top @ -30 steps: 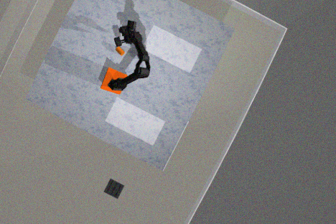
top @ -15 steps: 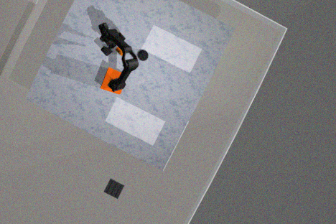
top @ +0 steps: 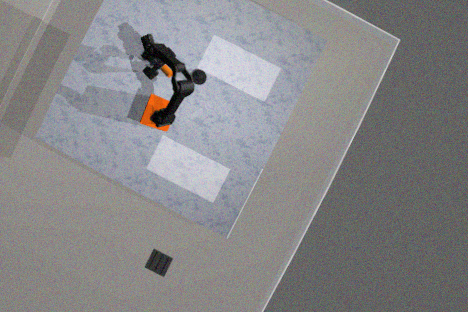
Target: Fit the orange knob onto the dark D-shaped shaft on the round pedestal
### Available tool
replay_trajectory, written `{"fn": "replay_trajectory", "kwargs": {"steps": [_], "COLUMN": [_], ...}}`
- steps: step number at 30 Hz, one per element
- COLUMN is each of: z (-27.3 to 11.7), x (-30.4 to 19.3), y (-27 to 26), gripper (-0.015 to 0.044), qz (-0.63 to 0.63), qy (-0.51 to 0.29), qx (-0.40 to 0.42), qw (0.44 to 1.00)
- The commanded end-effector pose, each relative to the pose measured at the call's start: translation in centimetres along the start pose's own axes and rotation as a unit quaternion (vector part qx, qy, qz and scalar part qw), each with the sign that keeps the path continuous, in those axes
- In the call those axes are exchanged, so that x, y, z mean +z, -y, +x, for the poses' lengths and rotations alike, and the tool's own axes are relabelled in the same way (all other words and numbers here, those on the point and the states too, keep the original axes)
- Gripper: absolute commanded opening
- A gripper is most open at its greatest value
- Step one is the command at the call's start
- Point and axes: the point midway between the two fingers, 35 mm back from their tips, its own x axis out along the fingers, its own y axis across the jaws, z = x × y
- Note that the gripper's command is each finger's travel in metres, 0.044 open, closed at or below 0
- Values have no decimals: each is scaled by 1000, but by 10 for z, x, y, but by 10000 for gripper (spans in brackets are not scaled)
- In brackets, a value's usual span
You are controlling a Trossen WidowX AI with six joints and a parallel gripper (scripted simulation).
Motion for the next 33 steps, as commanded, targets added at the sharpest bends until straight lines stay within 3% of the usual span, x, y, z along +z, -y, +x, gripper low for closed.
{"fn": "replay_trajectory", "kwargs": {"steps": [1,20,28,33], "z": [8,36,36,36], "x": [-1,-2,-2,-2], "y": [0,0,0,0], "gripper": [440,440,240,240], "qz": [-3,-2,-2,-2], "qy": [-3,-5,-5,-5], "qx": [0,-1,-1,-1], "qw": [1000,1000,1000,1000]}}
